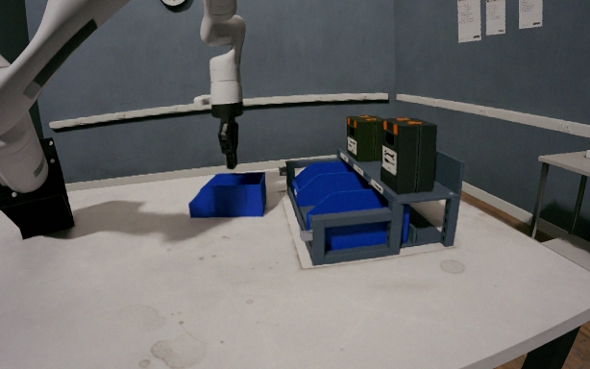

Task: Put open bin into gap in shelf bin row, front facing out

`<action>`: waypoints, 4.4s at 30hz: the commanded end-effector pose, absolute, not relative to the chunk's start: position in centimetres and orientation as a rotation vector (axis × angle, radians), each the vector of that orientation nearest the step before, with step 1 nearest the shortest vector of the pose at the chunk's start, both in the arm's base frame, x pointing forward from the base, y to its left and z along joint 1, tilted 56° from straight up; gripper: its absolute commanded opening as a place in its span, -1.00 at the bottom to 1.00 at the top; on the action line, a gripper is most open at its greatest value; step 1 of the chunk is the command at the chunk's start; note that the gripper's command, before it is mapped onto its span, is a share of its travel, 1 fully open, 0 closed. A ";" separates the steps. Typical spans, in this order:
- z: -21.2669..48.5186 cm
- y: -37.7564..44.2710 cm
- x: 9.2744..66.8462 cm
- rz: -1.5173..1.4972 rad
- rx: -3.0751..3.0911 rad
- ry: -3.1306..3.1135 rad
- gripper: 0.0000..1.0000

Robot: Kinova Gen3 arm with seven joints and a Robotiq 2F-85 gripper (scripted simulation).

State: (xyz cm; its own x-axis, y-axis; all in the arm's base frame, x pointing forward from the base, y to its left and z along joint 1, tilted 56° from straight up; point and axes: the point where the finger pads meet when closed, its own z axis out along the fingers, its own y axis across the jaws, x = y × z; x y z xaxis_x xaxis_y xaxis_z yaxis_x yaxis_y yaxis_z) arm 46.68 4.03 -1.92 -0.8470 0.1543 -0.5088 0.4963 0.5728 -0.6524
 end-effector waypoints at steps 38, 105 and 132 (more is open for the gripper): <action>-3.0 2.6 47.1 -1.176 0.525 2.410 -0.31; -4.1 1.0 47.5 -1.176 0.525 2.410 -0.31; -4.0 1.1 47.4 -1.176 0.525 2.410 -0.31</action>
